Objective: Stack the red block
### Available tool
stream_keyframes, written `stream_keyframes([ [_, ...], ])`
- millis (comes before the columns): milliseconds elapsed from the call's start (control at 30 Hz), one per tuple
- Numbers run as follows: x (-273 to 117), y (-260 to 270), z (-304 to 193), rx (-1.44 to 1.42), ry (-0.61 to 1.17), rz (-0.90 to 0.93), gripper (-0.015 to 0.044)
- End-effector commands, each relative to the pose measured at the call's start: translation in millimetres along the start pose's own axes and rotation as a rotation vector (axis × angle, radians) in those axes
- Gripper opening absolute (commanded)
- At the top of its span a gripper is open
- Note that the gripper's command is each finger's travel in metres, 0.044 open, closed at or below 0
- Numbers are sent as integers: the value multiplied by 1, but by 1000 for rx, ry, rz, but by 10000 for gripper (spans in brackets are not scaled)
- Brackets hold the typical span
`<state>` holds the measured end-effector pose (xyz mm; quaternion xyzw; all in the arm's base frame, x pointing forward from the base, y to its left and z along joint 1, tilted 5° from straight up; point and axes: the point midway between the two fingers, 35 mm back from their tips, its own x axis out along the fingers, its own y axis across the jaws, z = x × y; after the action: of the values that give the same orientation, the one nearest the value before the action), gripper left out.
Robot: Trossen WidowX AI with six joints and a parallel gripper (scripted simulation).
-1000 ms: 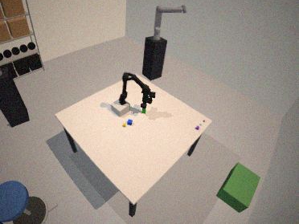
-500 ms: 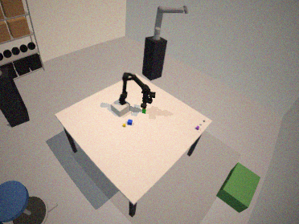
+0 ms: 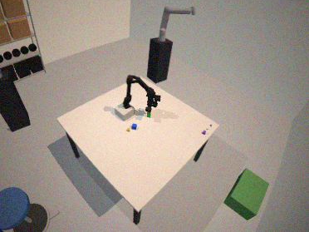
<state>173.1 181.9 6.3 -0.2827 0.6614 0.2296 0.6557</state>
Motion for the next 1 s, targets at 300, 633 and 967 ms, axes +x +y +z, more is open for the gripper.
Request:
stream_keyframes([
  [300,1,0,0,0,1,0,394],
  [633,1,0,0,0,1,0,440],
  [967,1,0,0,0,1,0,440],
])
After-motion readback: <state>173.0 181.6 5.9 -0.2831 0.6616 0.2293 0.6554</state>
